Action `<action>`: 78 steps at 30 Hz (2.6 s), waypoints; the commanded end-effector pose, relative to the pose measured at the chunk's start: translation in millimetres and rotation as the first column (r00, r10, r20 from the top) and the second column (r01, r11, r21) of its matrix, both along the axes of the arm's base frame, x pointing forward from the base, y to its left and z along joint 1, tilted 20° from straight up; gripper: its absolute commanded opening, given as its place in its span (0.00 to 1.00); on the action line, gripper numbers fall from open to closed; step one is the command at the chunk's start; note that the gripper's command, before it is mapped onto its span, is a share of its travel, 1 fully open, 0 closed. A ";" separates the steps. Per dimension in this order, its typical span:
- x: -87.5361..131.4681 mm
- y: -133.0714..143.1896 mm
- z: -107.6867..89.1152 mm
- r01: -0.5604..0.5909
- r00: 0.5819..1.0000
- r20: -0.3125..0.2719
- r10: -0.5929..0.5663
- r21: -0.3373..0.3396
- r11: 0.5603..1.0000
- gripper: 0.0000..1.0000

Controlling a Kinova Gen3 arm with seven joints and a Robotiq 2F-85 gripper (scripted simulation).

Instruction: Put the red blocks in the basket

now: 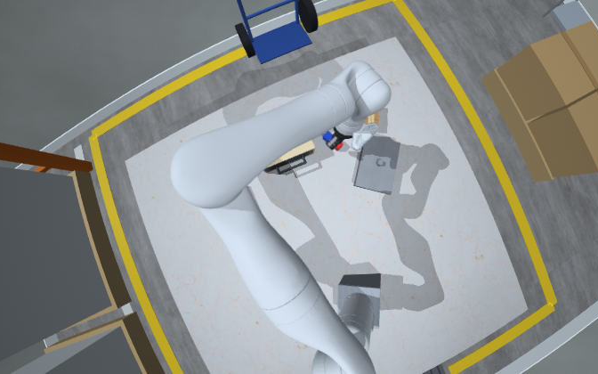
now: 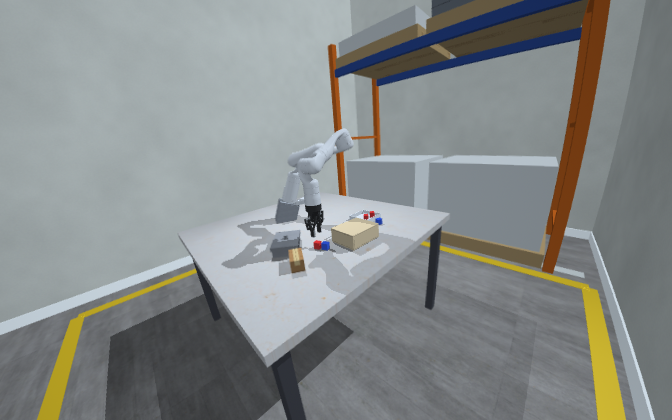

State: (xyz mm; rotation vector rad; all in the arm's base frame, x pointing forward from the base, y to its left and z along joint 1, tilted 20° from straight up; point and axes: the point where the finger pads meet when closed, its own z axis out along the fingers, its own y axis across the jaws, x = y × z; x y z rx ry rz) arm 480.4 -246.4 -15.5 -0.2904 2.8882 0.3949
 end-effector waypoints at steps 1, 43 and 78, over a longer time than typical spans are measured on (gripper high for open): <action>1.7 1.2 -5.6 0.001 1.000 0.002 -0.001 -0.001 1.000 0.62; 5.0 5.3 -20.6 0.001 1.000 0.002 -0.001 -0.001 1.000 0.62; 9.2 11.7 -41.9 0.001 1.000 0.002 -0.001 -0.001 1.000 0.62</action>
